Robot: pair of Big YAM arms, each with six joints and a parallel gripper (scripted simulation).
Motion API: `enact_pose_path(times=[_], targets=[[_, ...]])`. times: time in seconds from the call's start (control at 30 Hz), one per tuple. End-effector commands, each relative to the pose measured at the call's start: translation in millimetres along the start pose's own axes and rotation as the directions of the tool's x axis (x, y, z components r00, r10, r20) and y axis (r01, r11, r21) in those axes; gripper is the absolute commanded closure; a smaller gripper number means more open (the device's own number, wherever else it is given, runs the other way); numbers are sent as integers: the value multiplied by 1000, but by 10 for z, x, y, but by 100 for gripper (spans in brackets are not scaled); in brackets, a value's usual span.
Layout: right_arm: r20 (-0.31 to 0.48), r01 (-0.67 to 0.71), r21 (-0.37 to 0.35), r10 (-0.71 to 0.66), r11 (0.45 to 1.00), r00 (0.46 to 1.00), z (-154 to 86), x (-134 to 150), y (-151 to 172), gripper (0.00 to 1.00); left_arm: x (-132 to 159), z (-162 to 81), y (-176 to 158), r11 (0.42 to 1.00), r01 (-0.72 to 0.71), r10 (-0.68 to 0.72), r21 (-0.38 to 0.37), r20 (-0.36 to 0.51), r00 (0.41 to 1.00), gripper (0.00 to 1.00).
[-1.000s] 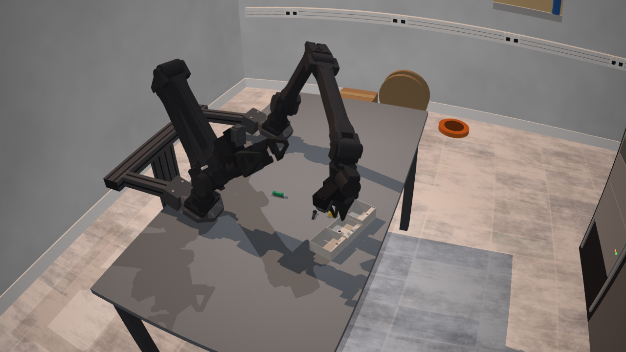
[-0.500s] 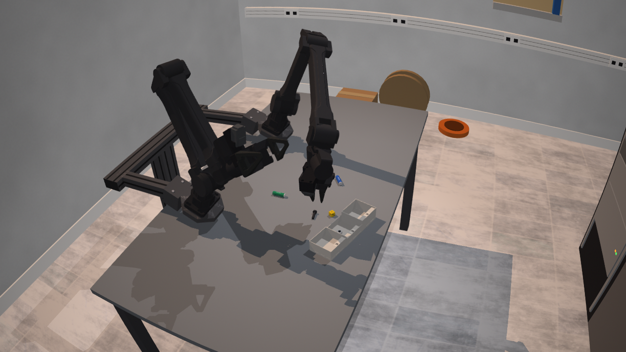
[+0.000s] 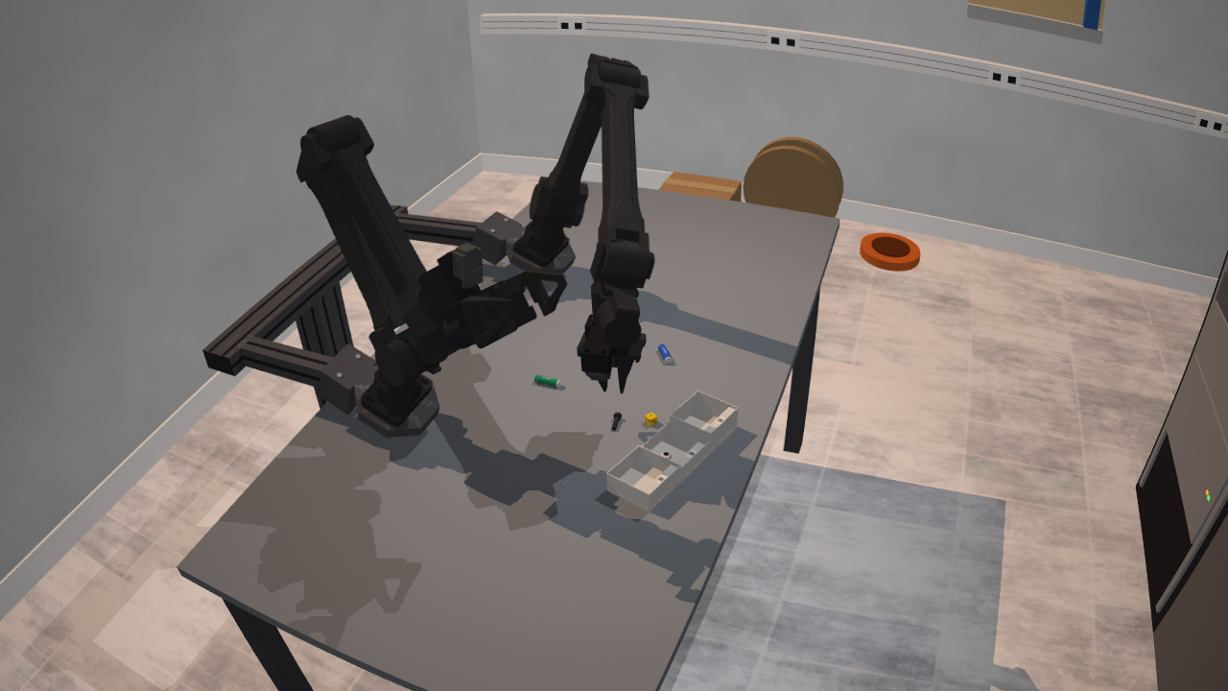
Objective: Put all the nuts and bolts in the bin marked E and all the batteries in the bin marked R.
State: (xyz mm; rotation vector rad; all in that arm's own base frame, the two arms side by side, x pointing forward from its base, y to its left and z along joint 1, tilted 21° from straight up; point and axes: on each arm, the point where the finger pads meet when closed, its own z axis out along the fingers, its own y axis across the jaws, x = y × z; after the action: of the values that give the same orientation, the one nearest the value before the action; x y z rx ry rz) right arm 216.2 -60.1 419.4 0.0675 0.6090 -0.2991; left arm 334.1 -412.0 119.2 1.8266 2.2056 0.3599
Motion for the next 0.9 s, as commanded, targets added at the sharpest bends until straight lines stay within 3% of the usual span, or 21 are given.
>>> enact_pose_path(times=[0.0, 0.87], targets=[[20, 3, 5, -3, 1000, 1000, -8, -58, -26, 0, -178, -100, 154, 999, 36, -35, -13, 26, 999, 71], [20, 3, 5, -3, 1000, 1000, -8, -58, -26, 0, -5, -116, 128, 999, 41, -41, -13, 24, 999, 71]])
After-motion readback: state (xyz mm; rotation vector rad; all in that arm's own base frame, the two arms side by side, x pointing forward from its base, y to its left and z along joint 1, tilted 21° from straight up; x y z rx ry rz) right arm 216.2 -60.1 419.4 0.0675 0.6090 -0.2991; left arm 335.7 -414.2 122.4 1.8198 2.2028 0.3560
